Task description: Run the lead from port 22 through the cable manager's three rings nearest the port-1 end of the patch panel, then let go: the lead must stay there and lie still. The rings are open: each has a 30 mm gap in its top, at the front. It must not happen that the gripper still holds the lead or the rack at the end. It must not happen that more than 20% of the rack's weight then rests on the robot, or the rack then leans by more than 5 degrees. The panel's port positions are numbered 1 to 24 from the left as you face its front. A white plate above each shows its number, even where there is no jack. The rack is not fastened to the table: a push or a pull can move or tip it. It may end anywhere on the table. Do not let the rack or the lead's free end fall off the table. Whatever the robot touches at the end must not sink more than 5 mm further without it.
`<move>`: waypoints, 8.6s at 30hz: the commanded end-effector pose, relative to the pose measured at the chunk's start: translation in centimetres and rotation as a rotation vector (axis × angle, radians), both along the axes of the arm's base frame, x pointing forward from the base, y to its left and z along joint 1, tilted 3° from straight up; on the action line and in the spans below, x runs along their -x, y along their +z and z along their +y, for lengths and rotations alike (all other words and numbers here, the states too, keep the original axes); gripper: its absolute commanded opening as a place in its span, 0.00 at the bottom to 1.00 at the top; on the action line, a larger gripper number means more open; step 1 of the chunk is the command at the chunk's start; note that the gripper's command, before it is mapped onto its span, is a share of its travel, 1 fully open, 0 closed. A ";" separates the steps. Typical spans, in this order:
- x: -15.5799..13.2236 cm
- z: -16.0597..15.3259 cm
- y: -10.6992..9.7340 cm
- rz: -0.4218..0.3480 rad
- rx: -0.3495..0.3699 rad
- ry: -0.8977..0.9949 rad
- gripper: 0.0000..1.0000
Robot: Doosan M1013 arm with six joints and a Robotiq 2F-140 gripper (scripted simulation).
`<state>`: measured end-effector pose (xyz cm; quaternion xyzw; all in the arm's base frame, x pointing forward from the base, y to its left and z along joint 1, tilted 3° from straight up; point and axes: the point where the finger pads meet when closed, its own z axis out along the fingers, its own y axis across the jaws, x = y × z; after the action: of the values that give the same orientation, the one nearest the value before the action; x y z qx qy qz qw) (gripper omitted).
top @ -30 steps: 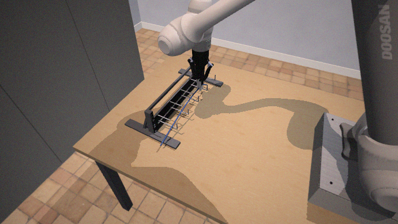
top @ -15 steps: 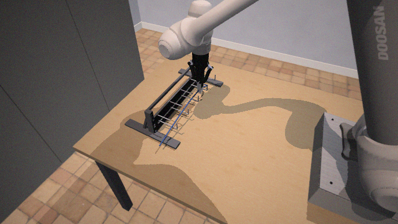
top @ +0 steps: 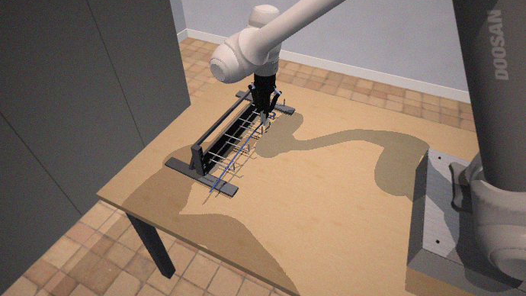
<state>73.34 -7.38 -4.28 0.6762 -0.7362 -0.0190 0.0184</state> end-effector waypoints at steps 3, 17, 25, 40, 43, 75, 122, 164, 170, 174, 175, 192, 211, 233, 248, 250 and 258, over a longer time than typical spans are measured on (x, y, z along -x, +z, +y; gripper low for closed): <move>0.0 0.0 -0.4 -0.001 0.000 0.000 0.00; 0.0 0.0 -0.9 -0.001 0.000 0.000 0.00; 0.0 0.0 -1.0 -0.001 0.000 0.000 0.00; -0.3 0.0 -1.0 -0.001 0.000 0.000 0.00; -0.6 -0.1 -1.0 -0.001 0.000 0.000 0.00; -3.9 -0.4 -1.2 -0.001 0.000 0.000 0.00; -4.0 -0.4 -1.2 -0.001 0.000 0.000 0.20; -4.3 -0.4 5.8 -0.001 0.000 0.000 0.20; -4.4 -0.4 6.8 -0.001 0.000 0.000 0.20; -4.4 -0.4 7.5 -0.001 0.000 0.000 0.20; -4.4 -0.4 7.6 -0.001 0.000 0.000 0.20; -4.4 -0.4 7.8 -0.001 0.000 0.000 0.00; -4.4 -0.4 7.8 -0.001 0.000 0.000 0.00; -4.4 -0.4 7.8 -0.001 0.000 0.000 0.00; -4.4 -0.4 7.8 -0.001 0.000 0.000 0.00; -4.4 -0.4 7.8 -0.001 0.000 0.000 0.00; -4.4 -0.4 7.8 -0.001 0.000 0.000 0.00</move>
<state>77.76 -7.77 3.51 0.6763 -0.7362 -0.0185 0.0183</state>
